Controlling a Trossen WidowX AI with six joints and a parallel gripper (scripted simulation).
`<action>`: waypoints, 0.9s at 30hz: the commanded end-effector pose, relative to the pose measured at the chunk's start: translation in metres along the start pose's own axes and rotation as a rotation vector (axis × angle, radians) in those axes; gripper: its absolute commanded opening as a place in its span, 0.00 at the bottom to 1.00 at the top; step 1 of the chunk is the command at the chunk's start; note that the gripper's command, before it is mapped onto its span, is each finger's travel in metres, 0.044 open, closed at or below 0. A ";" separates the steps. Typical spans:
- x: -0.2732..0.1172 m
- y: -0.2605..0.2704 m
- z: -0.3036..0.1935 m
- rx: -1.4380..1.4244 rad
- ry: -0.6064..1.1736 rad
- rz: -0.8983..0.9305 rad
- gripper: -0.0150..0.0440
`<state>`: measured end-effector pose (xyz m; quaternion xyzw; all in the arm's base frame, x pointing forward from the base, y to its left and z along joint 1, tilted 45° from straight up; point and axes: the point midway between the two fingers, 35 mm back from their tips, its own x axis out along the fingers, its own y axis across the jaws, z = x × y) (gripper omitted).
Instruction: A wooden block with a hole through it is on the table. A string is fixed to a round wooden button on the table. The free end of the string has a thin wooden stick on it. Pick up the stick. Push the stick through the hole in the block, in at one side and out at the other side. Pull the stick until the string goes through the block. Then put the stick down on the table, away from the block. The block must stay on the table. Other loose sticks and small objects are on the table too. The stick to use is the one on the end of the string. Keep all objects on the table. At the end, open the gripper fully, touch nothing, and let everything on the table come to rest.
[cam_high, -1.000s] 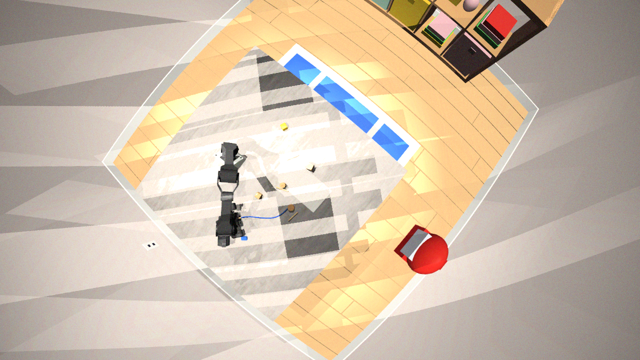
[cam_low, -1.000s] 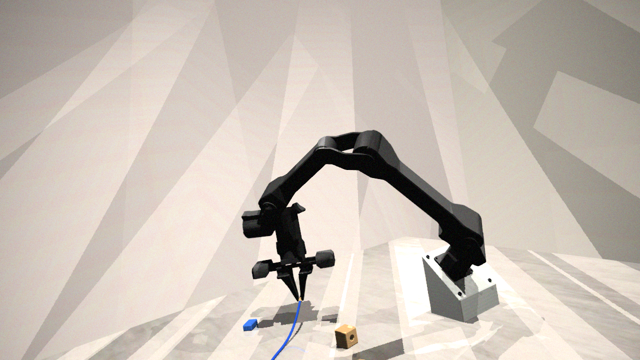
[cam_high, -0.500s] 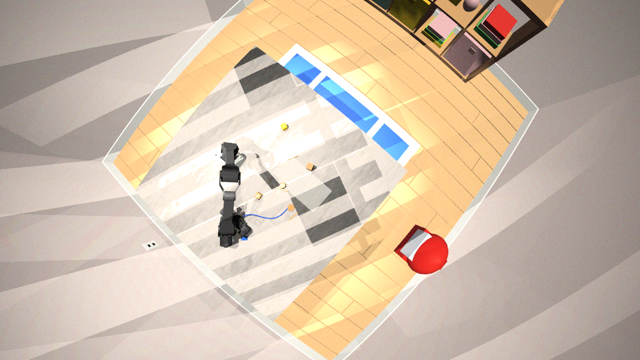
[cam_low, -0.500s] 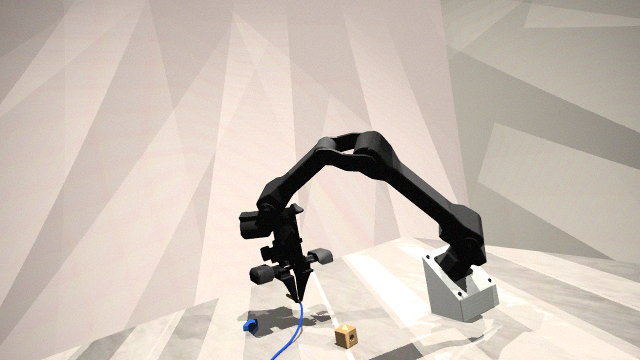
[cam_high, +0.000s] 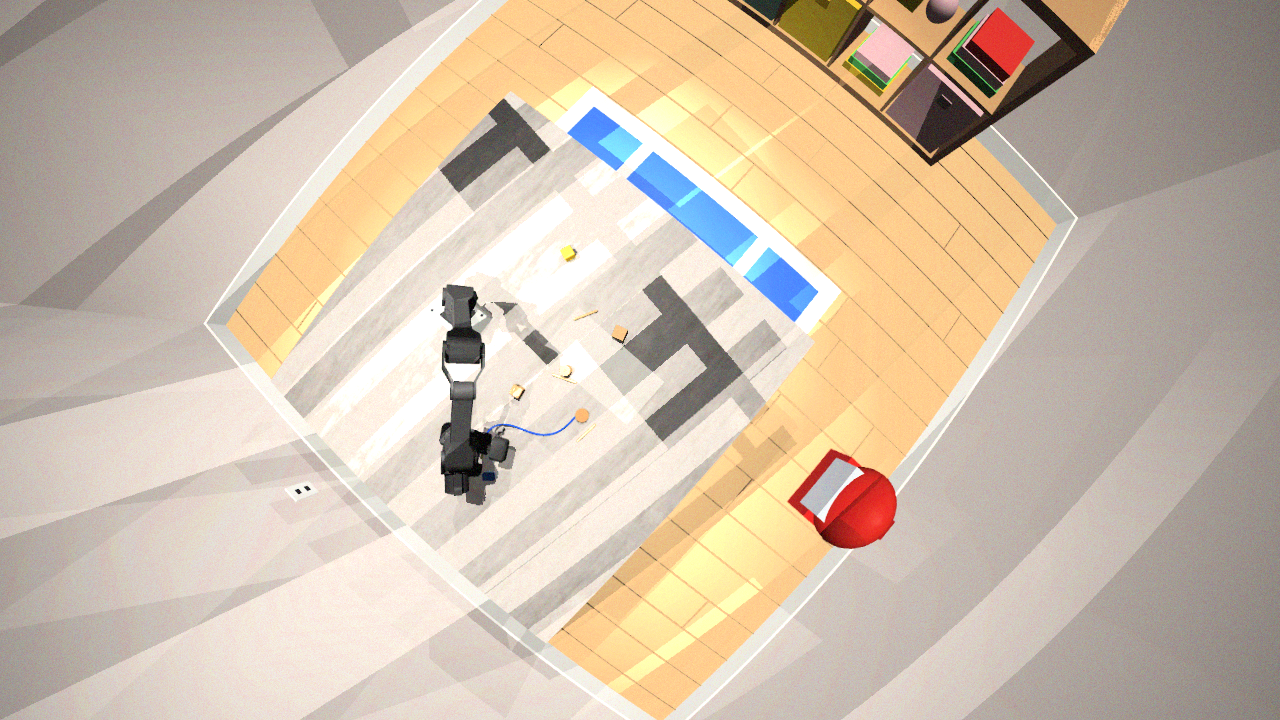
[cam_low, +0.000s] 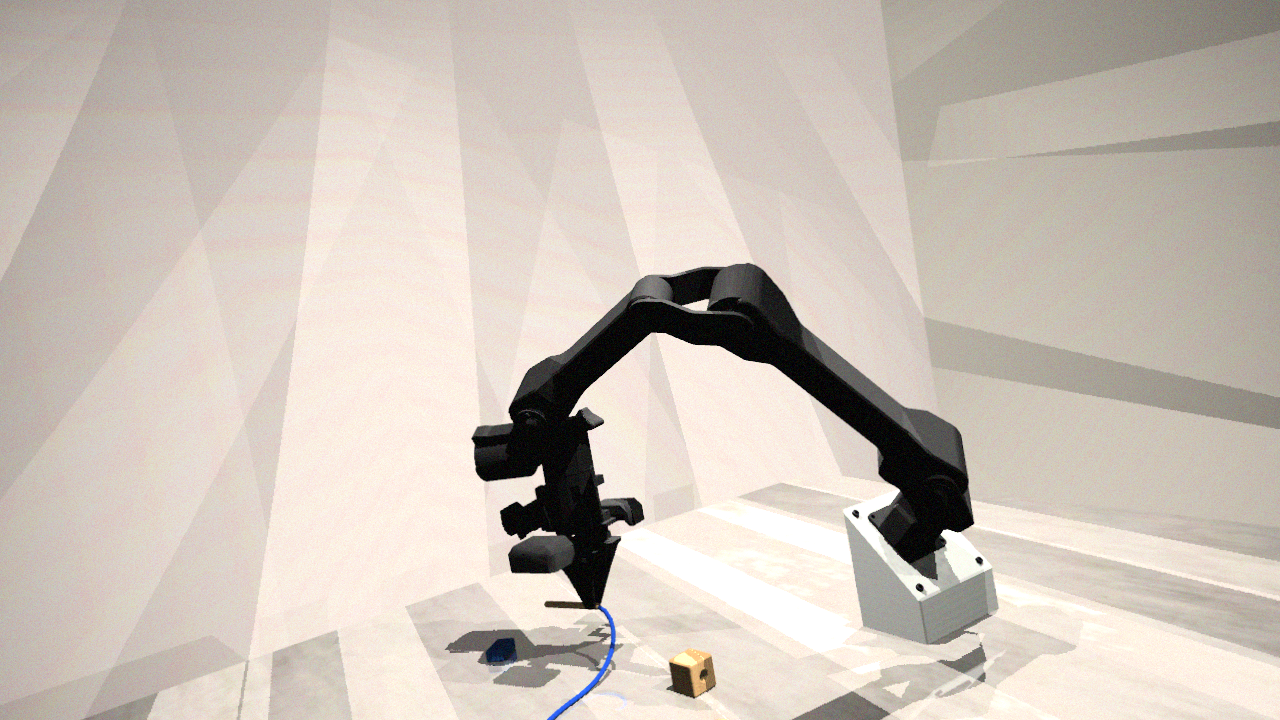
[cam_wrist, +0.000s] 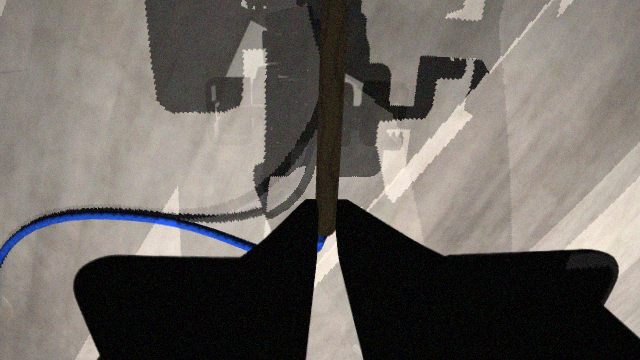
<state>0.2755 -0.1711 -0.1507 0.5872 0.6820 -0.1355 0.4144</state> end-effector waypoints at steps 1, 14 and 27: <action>-0.003 0.005 -0.001 -0.143 -0.005 0.006 0.25; -0.003 0.014 -0.003 -0.617 -0.008 0.005 0.25; -0.003 0.023 -0.005 -1.091 -0.010 0.004 0.25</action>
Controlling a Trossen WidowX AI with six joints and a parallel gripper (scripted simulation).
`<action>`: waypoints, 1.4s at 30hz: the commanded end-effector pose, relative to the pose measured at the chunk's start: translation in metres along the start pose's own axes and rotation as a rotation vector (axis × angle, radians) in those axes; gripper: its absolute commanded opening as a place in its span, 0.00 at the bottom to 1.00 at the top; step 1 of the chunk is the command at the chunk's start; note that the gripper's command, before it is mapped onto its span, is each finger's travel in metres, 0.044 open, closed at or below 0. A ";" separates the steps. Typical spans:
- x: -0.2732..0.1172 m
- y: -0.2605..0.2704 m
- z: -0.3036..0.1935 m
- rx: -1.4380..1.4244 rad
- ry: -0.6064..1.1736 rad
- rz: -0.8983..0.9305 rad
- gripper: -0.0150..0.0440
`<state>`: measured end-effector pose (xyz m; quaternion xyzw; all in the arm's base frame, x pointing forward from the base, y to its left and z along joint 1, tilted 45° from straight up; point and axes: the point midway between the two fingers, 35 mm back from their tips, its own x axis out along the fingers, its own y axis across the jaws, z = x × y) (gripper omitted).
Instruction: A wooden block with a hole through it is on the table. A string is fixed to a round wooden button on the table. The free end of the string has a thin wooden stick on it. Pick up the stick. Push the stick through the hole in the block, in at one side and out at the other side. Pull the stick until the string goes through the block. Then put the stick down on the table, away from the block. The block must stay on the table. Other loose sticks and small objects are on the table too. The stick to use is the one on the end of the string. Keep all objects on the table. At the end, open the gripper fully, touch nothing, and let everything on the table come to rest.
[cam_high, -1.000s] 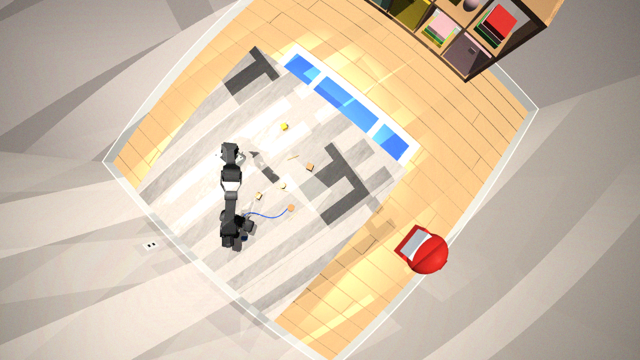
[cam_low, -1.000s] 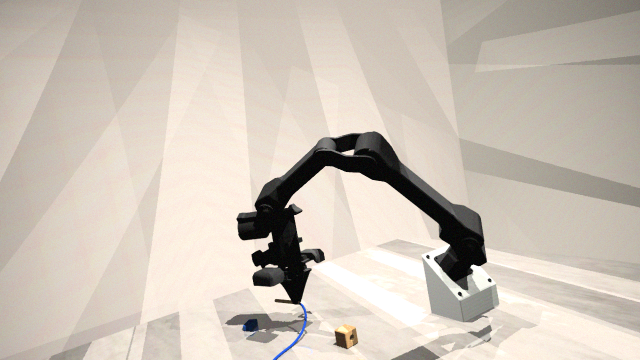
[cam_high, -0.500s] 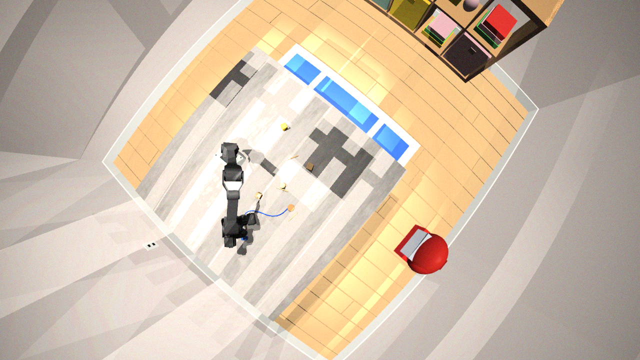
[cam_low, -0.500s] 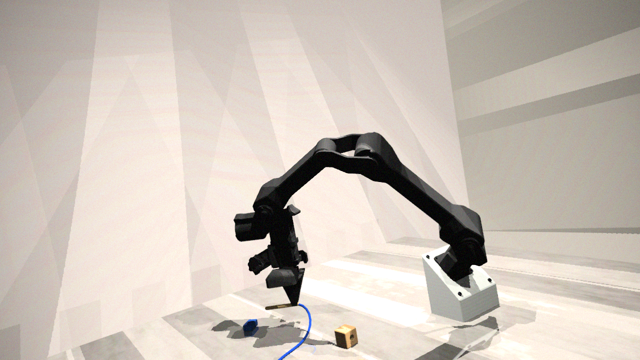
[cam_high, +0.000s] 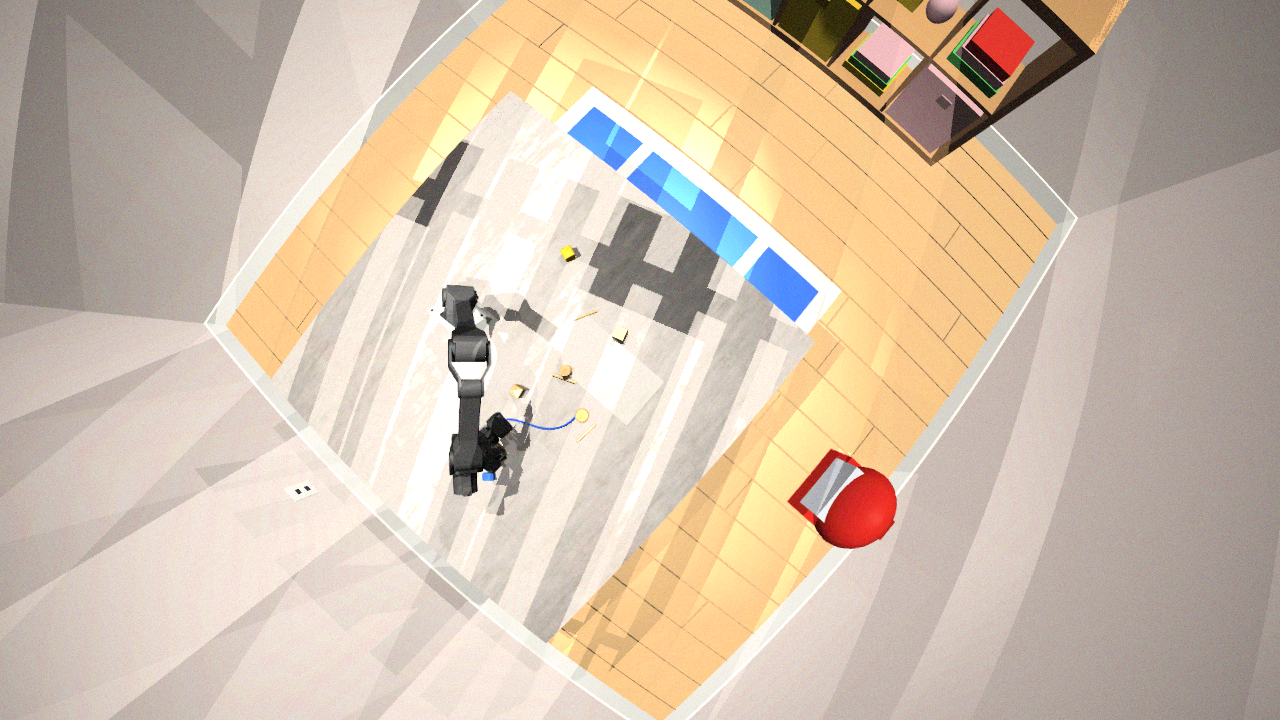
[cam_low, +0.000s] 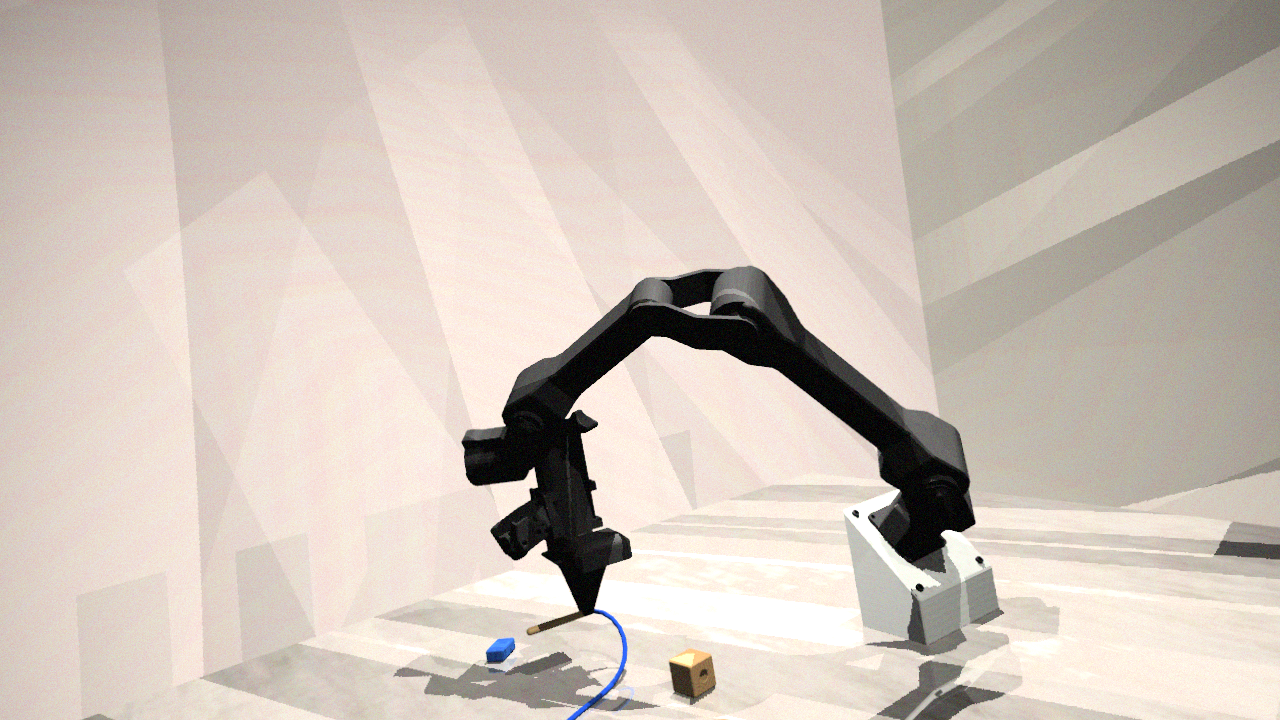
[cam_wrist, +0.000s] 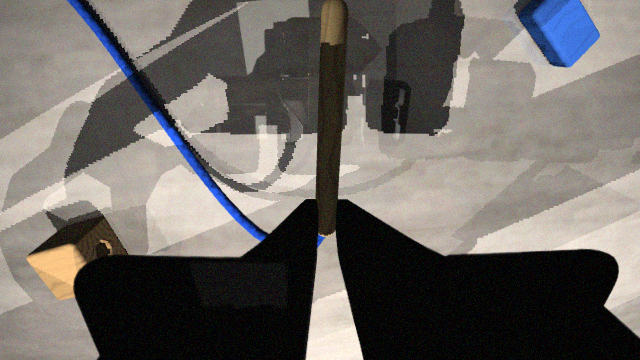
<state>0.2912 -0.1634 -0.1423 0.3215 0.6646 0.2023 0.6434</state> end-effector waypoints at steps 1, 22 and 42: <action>-0.003 0.004 0.004 -0.143 -0.008 0.000 0.25; -0.002 0.015 0.014 -0.909 -0.009 -0.004 0.25; -0.002 0.027 0.023 -1.639 -0.009 -0.006 0.25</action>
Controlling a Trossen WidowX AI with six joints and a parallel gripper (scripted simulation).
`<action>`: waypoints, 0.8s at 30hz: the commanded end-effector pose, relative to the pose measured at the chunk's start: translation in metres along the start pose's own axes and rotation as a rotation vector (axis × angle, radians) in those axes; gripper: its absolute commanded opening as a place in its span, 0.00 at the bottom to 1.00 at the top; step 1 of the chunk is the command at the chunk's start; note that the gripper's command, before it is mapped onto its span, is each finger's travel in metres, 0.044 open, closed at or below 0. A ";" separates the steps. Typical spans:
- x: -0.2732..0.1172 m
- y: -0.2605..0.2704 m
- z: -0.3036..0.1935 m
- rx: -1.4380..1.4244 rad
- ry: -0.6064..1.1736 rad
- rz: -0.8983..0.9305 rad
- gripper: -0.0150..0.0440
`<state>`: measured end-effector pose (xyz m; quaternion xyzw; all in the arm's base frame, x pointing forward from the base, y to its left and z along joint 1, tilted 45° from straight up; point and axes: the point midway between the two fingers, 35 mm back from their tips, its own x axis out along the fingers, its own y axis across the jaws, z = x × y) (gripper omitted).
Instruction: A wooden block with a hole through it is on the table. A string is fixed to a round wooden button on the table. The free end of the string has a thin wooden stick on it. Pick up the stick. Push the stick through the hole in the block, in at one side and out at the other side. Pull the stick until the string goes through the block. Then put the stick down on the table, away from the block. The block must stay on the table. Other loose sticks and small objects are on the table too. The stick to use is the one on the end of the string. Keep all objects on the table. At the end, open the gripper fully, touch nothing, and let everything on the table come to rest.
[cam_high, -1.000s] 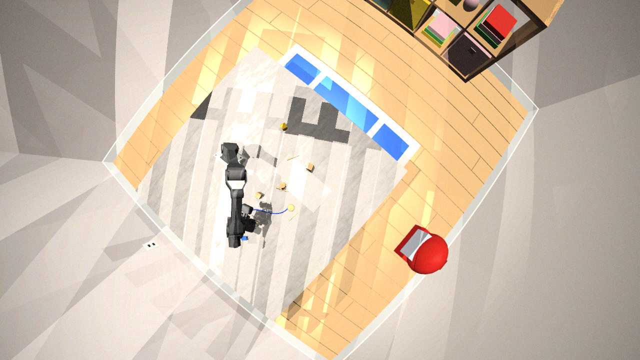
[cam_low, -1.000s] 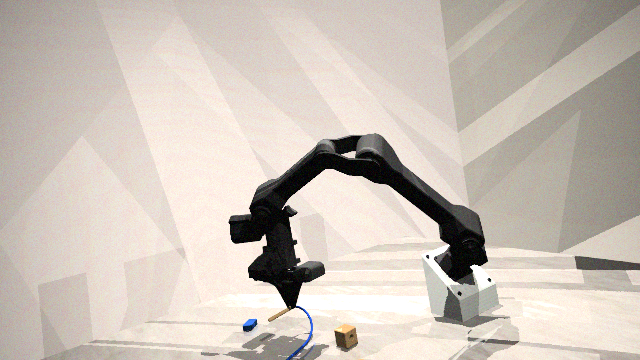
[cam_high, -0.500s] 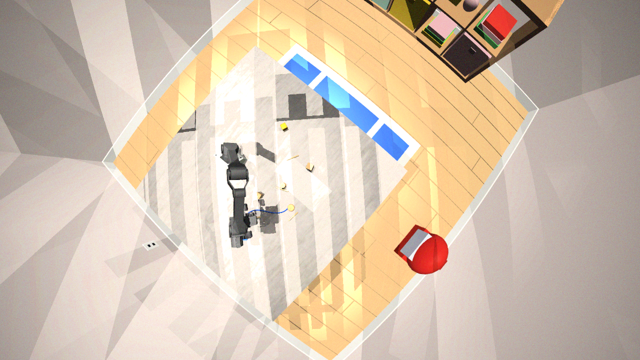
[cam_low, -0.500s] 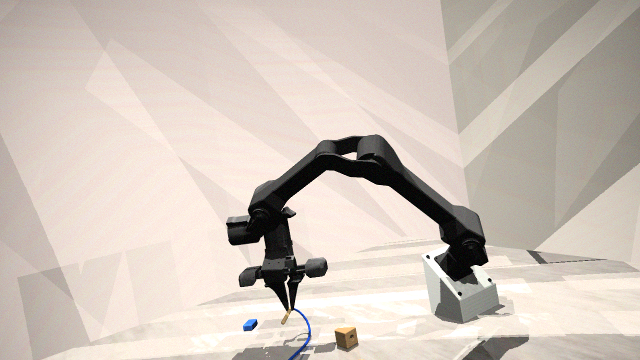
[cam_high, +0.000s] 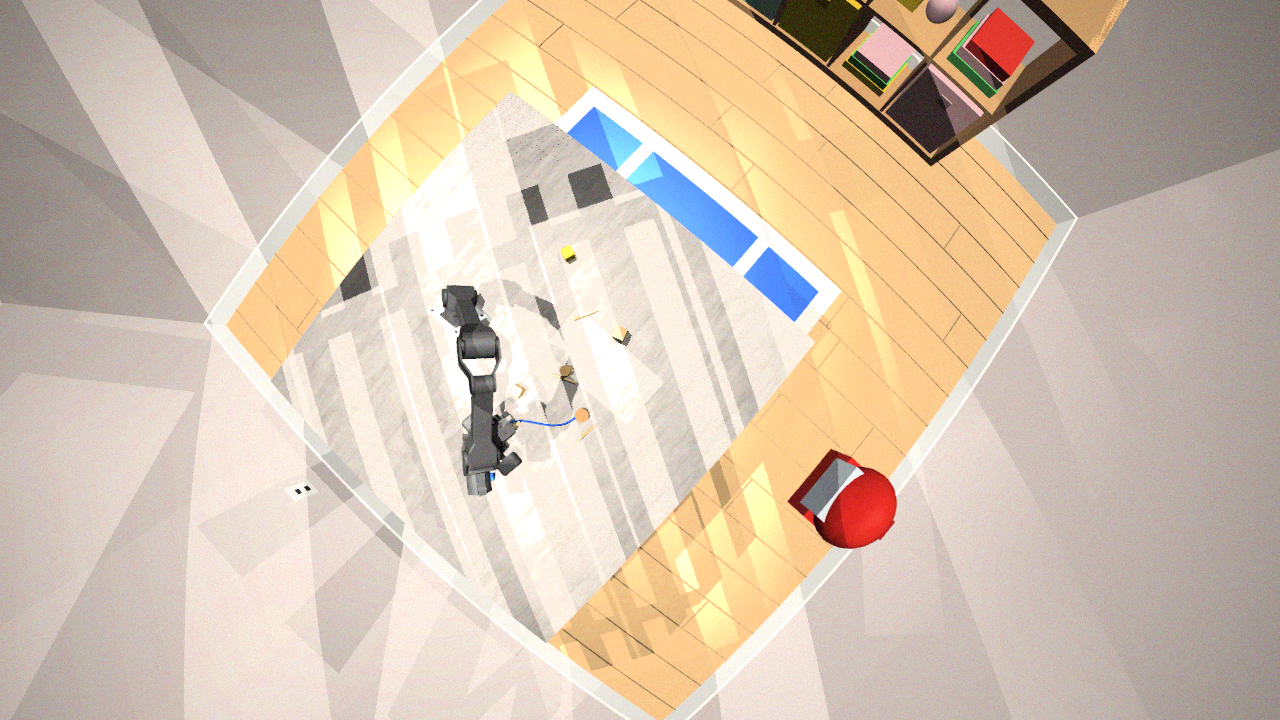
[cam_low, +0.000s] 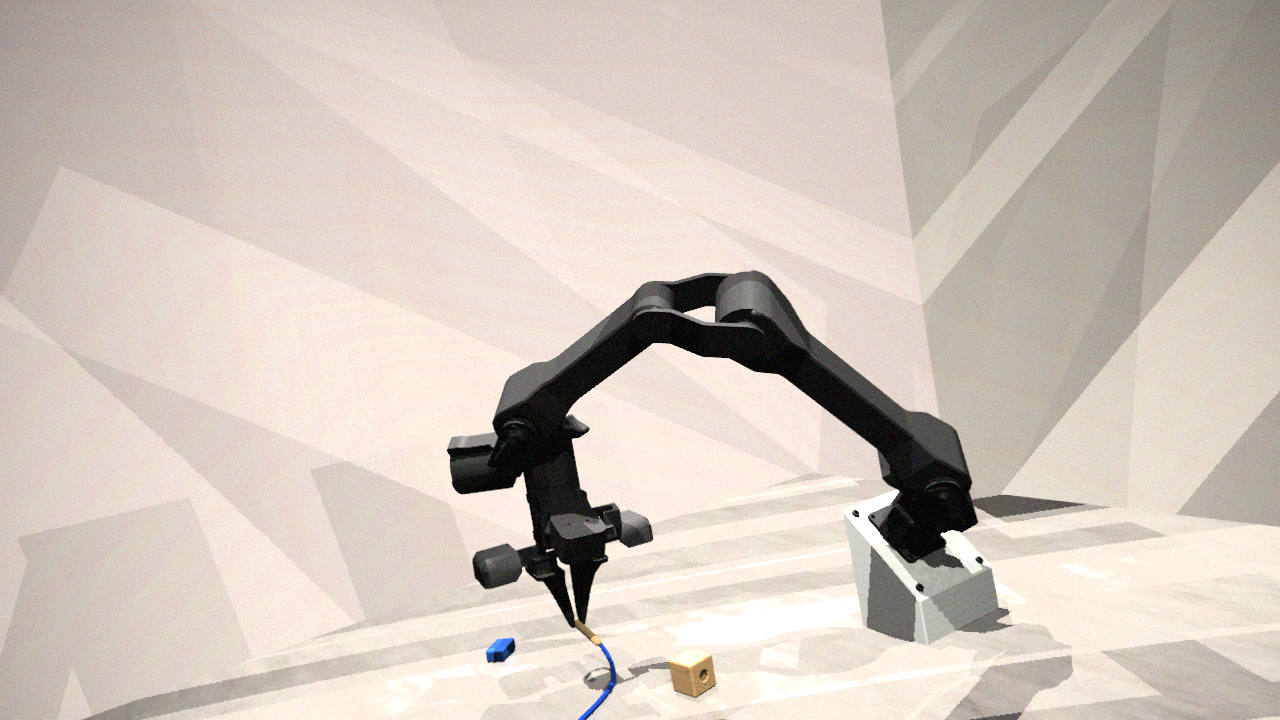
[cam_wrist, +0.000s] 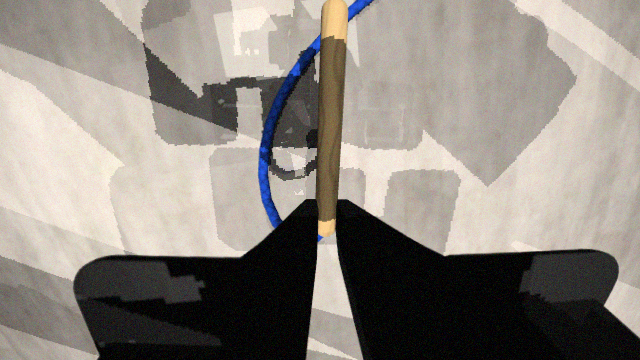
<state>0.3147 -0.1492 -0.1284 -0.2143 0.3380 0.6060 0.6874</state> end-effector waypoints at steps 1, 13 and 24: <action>-0.002 -0.003 0.004 -0.143 -0.001 -0.008 0.25; -0.002 -0.006 0.007 -0.344 -0.001 -0.008 0.25; -0.003 -0.012 -0.005 -0.344 0.000 -0.008 0.25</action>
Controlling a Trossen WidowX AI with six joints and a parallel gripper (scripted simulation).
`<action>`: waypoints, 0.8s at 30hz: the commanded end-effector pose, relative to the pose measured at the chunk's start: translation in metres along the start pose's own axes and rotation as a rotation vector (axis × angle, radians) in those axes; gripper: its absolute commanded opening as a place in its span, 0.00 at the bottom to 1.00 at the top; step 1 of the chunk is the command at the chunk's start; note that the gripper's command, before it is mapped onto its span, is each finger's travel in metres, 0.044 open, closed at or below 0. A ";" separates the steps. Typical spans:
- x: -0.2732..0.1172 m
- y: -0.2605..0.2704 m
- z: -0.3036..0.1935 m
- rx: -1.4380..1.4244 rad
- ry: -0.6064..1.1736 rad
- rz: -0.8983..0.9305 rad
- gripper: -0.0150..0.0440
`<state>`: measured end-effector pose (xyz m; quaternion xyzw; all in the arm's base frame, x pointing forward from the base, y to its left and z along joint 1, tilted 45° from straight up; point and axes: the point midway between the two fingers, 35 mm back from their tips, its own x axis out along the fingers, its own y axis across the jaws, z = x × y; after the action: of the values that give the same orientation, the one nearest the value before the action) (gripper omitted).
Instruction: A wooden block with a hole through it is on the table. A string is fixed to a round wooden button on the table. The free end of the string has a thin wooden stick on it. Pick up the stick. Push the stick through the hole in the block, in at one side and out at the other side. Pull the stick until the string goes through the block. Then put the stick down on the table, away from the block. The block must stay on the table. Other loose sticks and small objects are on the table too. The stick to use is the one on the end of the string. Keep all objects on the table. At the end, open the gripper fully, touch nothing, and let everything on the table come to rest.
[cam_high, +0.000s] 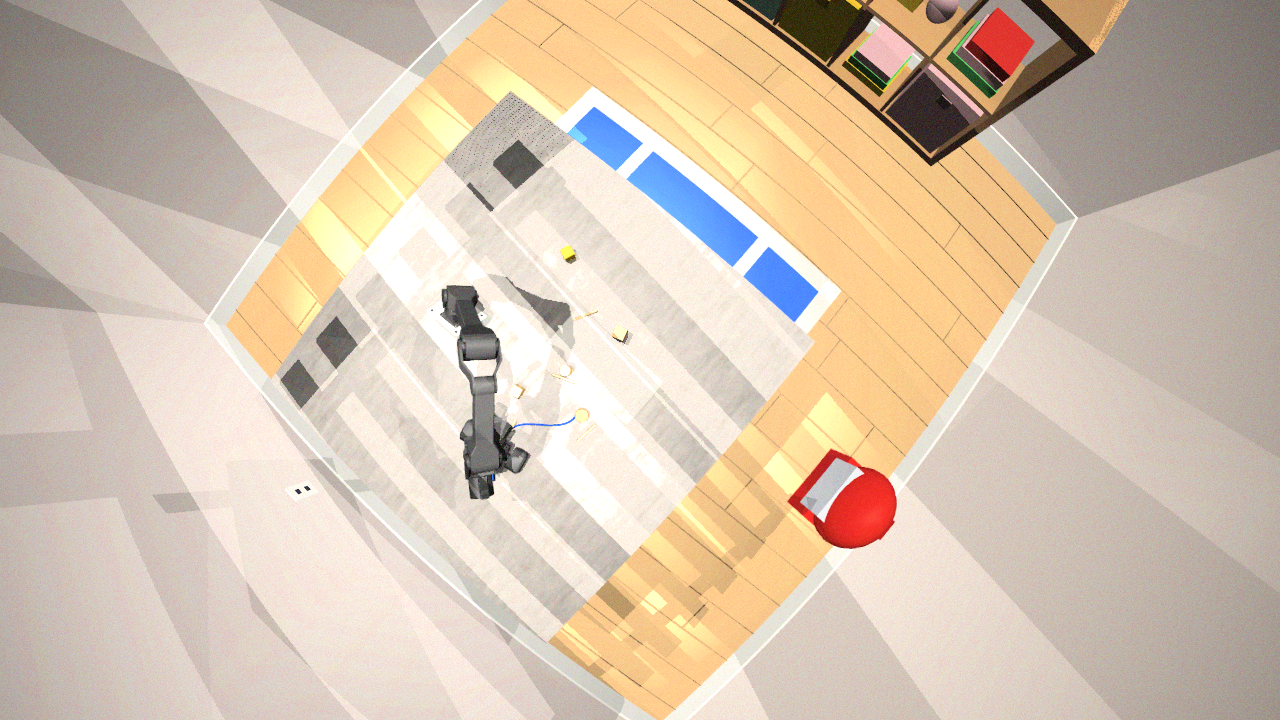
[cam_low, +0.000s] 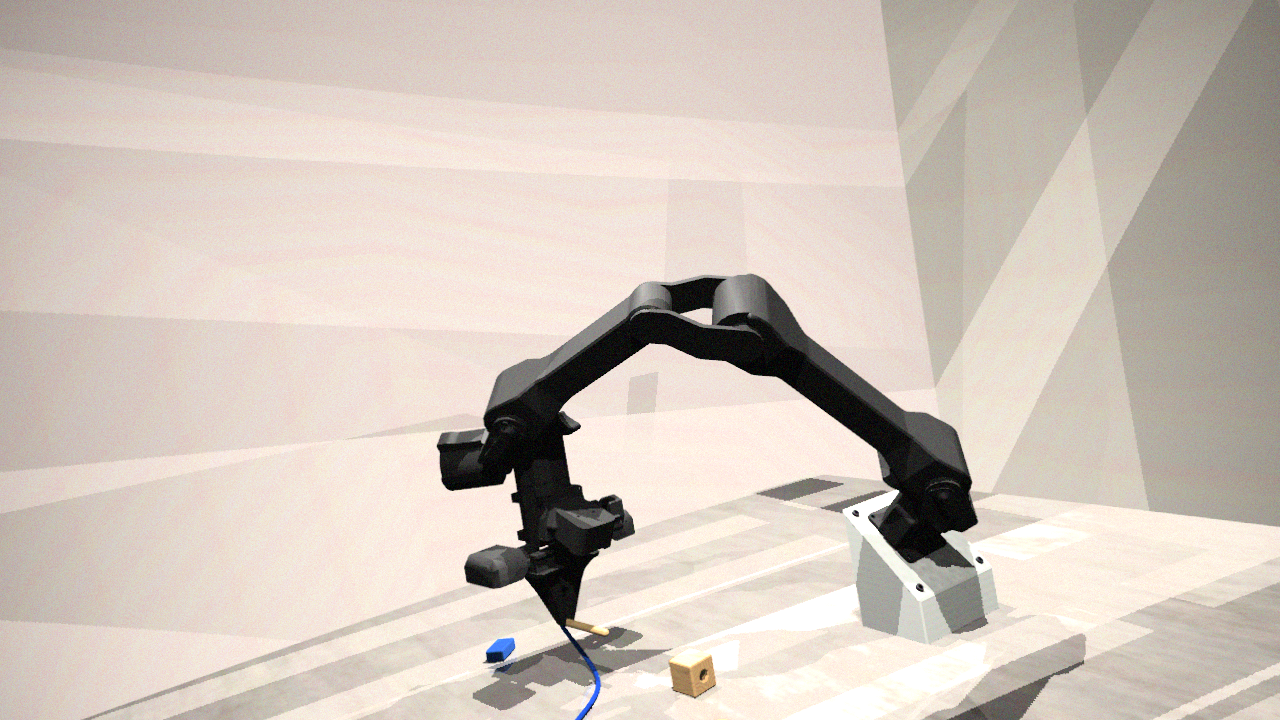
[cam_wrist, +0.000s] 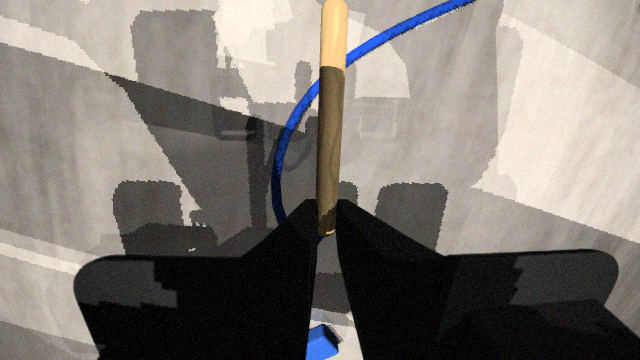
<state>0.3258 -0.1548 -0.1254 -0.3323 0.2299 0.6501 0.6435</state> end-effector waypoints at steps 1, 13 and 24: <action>0.002 0.001 -0.006 0.000 -0.005 0.003 0.25; 0.002 0.000 -0.022 0.000 -0.004 0.003 0.25; 0.001 0.000 -0.036 0.000 -0.004 0.003 0.25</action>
<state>0.3321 -0.1772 -0.1455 -0.3312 0.2286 0.6494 0.6452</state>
